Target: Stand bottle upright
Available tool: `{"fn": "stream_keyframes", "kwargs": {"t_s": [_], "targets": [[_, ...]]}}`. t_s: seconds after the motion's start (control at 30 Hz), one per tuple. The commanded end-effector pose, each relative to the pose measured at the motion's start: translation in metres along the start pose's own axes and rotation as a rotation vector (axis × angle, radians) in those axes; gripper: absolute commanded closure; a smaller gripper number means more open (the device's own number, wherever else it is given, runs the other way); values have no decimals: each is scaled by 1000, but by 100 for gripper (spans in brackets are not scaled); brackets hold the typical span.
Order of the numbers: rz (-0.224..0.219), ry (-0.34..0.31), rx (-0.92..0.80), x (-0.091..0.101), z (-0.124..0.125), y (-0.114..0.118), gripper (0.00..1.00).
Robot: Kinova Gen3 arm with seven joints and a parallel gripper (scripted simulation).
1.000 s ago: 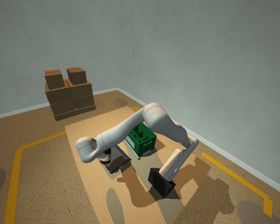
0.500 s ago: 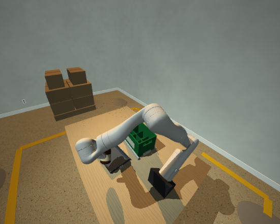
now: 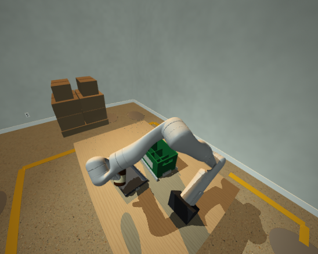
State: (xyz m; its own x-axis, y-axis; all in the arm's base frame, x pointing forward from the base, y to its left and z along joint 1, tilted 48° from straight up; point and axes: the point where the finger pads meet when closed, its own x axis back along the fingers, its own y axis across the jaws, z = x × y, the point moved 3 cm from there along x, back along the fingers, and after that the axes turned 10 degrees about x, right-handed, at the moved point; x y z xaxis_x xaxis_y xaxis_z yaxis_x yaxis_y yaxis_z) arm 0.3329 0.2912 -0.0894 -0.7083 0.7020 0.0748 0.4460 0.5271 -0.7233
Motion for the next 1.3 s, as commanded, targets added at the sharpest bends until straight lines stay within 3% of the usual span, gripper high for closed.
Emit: {"fn": "stream_keyframes", "kwargs": {"t_s": [0.0,0.67,1.27], "targets": [[-2,0,-2,1,-1,0,100],[0,-10,-2,1,-1,0,100],[18,-103,-1,1,3,1,100]]}}
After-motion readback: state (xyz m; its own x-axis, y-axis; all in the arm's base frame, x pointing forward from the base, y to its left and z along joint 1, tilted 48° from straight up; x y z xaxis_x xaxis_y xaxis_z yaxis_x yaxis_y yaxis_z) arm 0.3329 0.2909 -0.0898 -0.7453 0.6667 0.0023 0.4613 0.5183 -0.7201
